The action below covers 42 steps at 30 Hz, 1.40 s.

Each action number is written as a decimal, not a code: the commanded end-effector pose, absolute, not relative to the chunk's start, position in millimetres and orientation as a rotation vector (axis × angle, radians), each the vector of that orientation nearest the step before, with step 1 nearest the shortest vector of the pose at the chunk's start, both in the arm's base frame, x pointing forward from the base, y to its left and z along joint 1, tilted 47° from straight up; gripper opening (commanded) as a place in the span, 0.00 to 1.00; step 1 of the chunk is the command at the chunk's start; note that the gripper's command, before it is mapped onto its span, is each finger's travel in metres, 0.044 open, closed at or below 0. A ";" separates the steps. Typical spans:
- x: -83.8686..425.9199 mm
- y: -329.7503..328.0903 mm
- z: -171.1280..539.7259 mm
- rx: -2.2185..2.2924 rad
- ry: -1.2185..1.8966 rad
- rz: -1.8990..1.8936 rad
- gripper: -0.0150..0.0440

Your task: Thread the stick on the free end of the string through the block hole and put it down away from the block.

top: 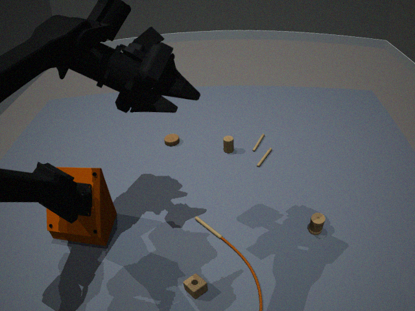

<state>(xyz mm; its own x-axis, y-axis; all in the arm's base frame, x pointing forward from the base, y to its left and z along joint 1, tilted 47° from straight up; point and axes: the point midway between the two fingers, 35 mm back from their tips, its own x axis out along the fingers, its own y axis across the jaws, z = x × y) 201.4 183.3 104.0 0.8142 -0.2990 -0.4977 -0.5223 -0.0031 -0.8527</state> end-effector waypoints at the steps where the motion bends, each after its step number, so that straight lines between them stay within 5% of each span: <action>1: 232.2 141.5 105.5 -1.626 0.864 0.147 1.00; 21: 256.1 -69.9 109.7 -1.480 1.689 0.221 1.00; 34: 253.9 -76.5 110.1 -1.459 1.712 0.219 1.00; 42: 253.6 -73.2 111.5 -0.924 1.558 -0.360 1.00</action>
